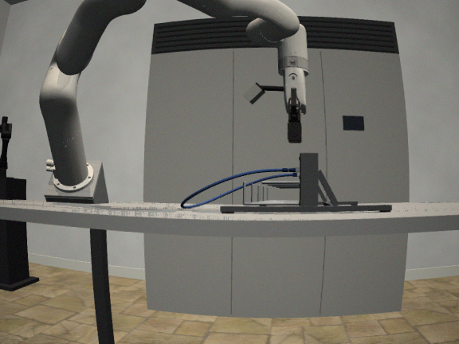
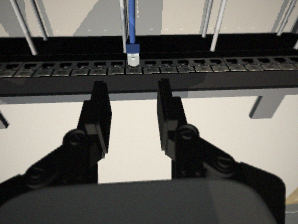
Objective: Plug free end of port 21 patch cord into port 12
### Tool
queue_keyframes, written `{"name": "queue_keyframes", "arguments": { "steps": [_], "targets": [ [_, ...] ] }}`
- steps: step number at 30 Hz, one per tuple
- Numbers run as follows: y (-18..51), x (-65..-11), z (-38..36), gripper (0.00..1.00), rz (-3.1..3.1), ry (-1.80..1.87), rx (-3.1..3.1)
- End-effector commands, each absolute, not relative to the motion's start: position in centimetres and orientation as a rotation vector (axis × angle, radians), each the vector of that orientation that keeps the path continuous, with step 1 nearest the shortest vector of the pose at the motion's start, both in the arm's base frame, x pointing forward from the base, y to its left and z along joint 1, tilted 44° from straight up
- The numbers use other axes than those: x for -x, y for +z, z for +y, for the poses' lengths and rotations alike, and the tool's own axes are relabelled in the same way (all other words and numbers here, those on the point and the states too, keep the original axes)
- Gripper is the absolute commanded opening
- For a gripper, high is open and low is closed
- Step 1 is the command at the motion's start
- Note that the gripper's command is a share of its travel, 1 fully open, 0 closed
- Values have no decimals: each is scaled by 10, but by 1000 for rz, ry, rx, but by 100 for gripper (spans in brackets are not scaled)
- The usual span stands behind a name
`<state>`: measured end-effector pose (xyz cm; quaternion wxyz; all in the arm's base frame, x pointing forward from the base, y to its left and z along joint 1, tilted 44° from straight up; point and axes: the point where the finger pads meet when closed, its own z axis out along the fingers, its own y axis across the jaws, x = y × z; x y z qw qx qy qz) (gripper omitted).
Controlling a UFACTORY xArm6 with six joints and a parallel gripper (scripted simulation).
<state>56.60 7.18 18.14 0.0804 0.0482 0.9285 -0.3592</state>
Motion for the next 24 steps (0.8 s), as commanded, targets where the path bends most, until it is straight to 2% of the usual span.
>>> {"name": "queue_keyframes", "arguments": {
  "steps": [1, 2, 3, 24],
  "targets": [
    [183, -567, 73, 38, 2774, -1070, -143],
    [183, -567, 73, 38, 2774, -1070, -143],
    [183, -567, 73, 0, 2774, -1070, -143],
    [183, -567, 73, 0, 2774, -1070, -143]
  ]
}}
